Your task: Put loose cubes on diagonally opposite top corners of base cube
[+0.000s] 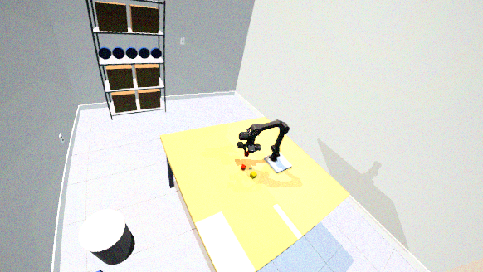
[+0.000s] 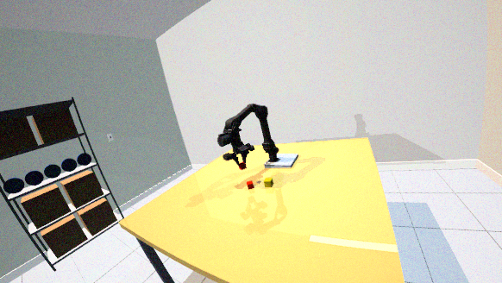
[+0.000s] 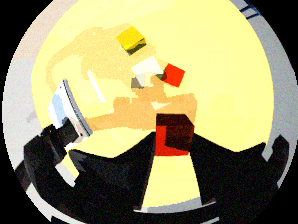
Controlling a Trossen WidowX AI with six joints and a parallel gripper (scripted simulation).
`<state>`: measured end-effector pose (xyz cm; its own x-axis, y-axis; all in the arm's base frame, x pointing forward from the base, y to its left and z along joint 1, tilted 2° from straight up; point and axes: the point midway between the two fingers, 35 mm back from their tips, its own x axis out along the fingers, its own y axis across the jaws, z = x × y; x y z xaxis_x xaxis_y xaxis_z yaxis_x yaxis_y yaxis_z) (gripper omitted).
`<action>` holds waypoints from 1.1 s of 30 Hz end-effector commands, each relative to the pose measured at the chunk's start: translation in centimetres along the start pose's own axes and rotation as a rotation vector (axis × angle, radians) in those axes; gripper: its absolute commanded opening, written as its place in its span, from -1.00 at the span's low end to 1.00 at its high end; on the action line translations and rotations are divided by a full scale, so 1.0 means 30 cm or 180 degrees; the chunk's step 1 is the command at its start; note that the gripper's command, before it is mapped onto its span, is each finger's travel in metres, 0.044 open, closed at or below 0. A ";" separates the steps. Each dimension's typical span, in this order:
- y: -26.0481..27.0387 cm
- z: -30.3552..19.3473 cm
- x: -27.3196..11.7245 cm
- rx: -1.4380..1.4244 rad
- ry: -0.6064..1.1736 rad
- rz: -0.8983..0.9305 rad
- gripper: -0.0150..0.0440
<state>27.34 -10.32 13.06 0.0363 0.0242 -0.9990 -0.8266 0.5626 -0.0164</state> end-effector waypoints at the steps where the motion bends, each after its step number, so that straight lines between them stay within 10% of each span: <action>1: 0.011 0.027 0.009 0.0277 -0.0007 0.0015 -0.14; 33: 0.117 0.279 0.057 0.2912 -0.0020 0.0036 -0.14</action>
<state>29.28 -2.03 11.88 0.0408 0.0325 -0.9986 -0.1203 0.9924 0.0274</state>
